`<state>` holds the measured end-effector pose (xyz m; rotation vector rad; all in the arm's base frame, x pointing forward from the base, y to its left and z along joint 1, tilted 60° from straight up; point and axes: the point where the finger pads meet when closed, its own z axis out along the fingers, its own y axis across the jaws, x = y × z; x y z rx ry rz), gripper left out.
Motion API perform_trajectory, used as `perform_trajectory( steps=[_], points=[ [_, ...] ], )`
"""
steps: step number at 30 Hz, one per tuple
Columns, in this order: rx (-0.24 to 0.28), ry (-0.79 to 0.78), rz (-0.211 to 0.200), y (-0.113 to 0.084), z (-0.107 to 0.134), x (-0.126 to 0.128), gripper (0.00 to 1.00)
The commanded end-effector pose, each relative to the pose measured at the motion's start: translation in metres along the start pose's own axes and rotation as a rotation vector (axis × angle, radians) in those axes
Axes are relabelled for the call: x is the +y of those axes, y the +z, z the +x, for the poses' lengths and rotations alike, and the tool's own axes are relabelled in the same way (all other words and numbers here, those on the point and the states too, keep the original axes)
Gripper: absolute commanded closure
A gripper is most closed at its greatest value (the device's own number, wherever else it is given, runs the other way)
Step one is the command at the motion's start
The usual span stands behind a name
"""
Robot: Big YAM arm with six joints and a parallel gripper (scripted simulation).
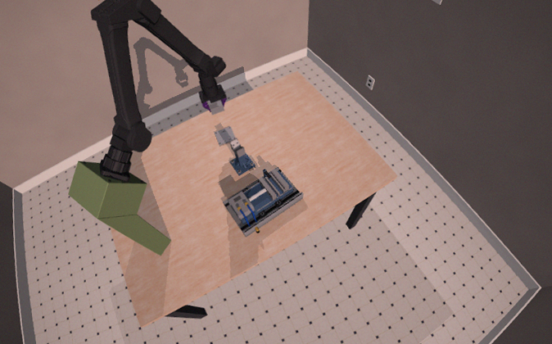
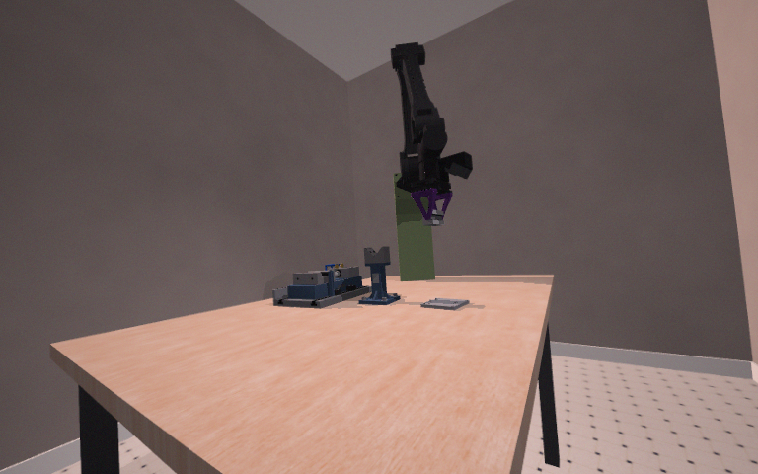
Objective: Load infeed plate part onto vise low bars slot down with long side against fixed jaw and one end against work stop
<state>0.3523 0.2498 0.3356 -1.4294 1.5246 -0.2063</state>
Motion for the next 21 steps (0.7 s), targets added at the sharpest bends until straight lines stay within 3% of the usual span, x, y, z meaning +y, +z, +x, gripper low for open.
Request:
perform_trajectory(
  steps=[1, 3, 8, 21],
  points=[
    [-0.009, 0.007, -0.005, -0.011, -0.005, 0.004, 1.00],
    [0.007, 0.006, -0.025, -0.003, -0.001, 0.010, 1.00],
    [-0.013, 0.007, 0.000, -0.018, -0.007, 0.001, 1.00],
    [-0.002, 0.006, -0.015, -0.013, -0.004, 0.005, 1.00]
  ],
)
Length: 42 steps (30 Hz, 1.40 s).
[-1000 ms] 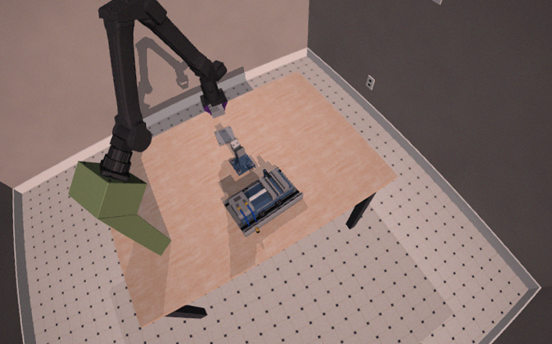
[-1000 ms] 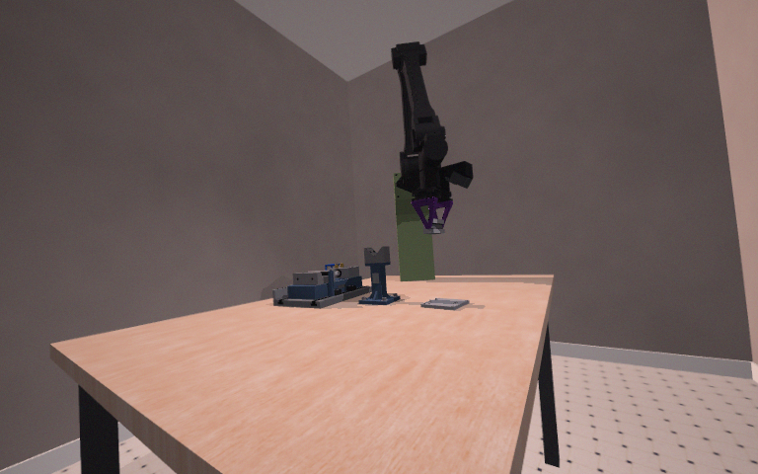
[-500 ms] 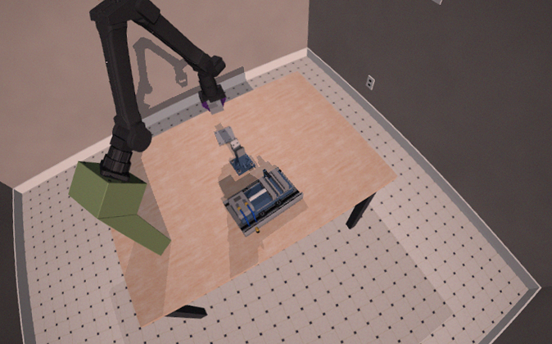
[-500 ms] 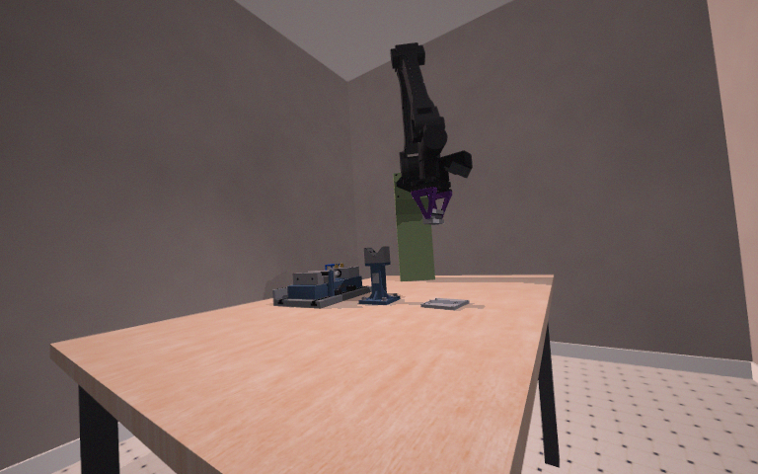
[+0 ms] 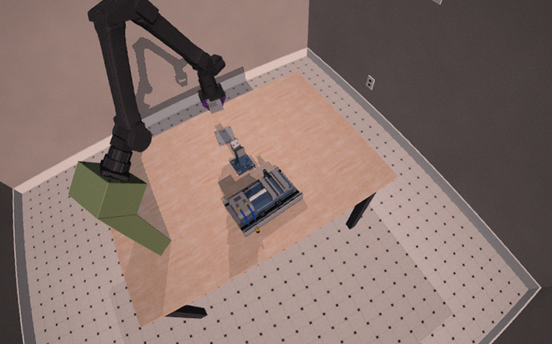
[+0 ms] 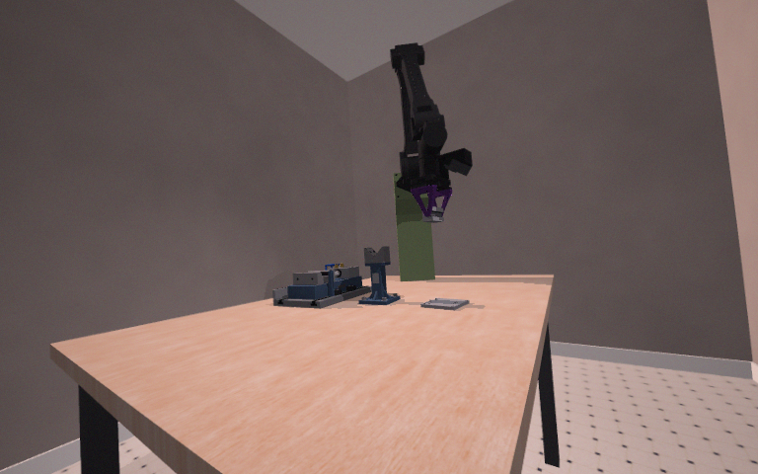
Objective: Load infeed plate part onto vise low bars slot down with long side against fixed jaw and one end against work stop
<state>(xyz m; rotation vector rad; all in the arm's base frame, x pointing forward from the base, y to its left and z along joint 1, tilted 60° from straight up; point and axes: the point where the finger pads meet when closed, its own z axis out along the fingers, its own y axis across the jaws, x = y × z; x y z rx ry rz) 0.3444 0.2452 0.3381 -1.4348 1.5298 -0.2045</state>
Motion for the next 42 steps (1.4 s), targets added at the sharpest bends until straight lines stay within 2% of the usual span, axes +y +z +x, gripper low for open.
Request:
perform_trajectory(
  steps=[1, 36, 42],
  points=[
    [-0.006, 0.006, -0.009, -0.003, -0.005, 0.003, 1.00],
    [-0.005, 0.006, -0.010, -0.003, -0.005, 0.004, 1.00],
    [0.008, -0.006, -0.007, 0.000, 0.005, 0.002, 1.00]
  ],
)
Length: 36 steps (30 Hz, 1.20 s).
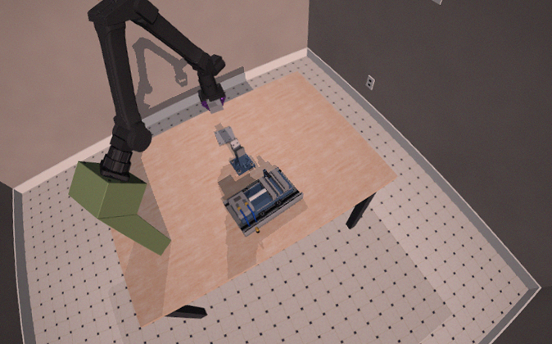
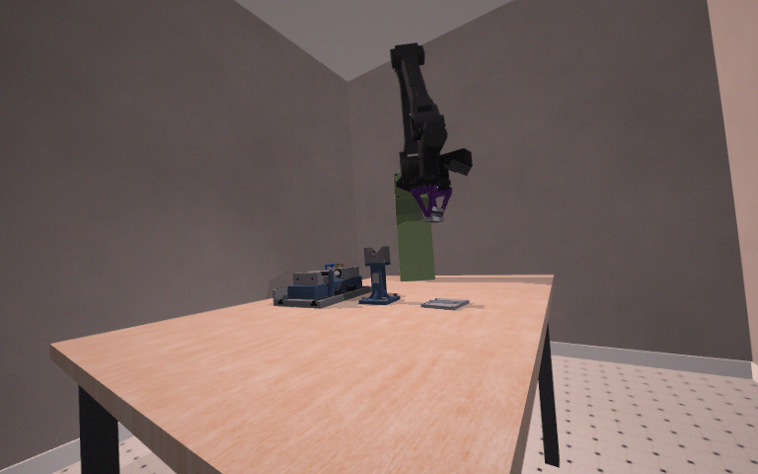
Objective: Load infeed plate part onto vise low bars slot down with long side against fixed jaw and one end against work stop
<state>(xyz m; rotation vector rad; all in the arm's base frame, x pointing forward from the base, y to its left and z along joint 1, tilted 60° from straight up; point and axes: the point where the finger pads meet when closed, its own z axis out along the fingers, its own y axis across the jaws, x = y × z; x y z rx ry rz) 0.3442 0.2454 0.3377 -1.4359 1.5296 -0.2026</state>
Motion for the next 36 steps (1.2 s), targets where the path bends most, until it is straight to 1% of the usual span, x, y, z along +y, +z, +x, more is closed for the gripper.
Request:
perform_trajectory(
  steps=[1, 8, 21, 24, 25, 31, 36],
  points=[
    [0.010, -0.008, -0.003, 0.000, 0.007, 0.000, 1.00],
    [0.002, -0.013, 0.007, 0.002, 0.008, -0.006, 1.00],
    [0.015, -0.045, -0.009, 0.011, 0.039, -0.008, 1.00],
    [0.015, -0.048, -0.009, 0.012, 0.042, -0.009, 1.00],
    [0.008, -0.053, 0.002, 0.007, 0.043, -0.013, 1.00],
    [0.021, -0.073, -0.017, 0.015, 0.067, -0.013, 1.00],
    [0.018, -0.093, -0.013, 0.014, 0.085, -0.017, 1.00]
  ],
)
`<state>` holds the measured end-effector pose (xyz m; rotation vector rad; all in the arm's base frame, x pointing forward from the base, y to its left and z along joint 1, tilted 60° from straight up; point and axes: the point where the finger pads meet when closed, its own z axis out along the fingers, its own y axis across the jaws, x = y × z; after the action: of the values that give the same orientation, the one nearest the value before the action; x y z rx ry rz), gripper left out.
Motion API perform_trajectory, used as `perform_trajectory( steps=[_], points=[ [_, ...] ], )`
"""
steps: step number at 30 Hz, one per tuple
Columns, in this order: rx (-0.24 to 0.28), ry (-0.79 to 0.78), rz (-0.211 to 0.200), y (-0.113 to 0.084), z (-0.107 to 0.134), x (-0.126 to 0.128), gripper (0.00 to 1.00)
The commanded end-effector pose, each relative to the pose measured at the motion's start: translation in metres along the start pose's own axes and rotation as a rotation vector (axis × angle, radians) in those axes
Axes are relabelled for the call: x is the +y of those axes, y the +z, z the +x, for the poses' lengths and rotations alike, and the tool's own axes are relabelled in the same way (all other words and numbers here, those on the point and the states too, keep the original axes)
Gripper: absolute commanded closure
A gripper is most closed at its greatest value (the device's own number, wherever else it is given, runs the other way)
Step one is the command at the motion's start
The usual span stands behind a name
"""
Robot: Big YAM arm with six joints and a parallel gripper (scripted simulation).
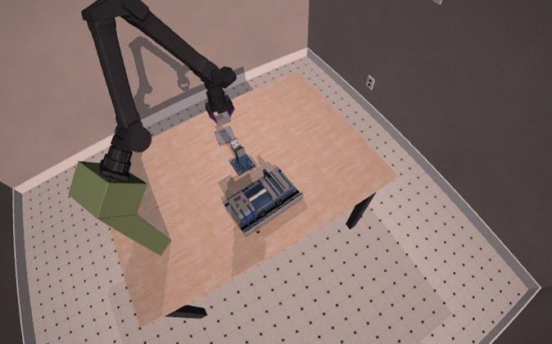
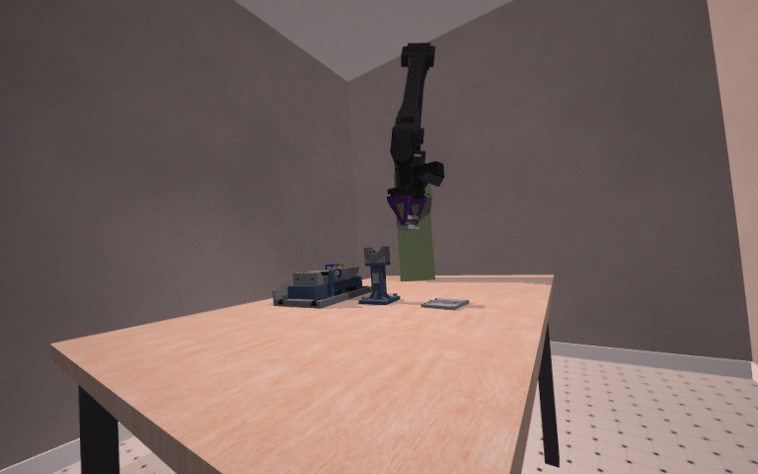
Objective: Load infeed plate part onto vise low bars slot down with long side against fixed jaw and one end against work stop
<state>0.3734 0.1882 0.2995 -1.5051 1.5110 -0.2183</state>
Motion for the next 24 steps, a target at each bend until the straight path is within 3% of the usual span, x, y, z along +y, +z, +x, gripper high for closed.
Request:
perform_trajectory(
  steps=[1, 5, 6, 20, 24],
  points=[
    [0.010, -0.043, 0.017, 0.002, 0.017, -0.007, 1.00],
    [0.011, -0.050, 0.014, 0.003, 0.025, -0.007, 1.00],
    [0.004, -0.058, 0.030, -0.003, 0.026, -0.011, 1.00],
    [0.007, -0.103, 0.022, -0.002, 0.079, -0.010, 1.00],
    [0.003, -0.112, 0.033, -0.007, 0.083, -0.012, 1.00]
  ],
)
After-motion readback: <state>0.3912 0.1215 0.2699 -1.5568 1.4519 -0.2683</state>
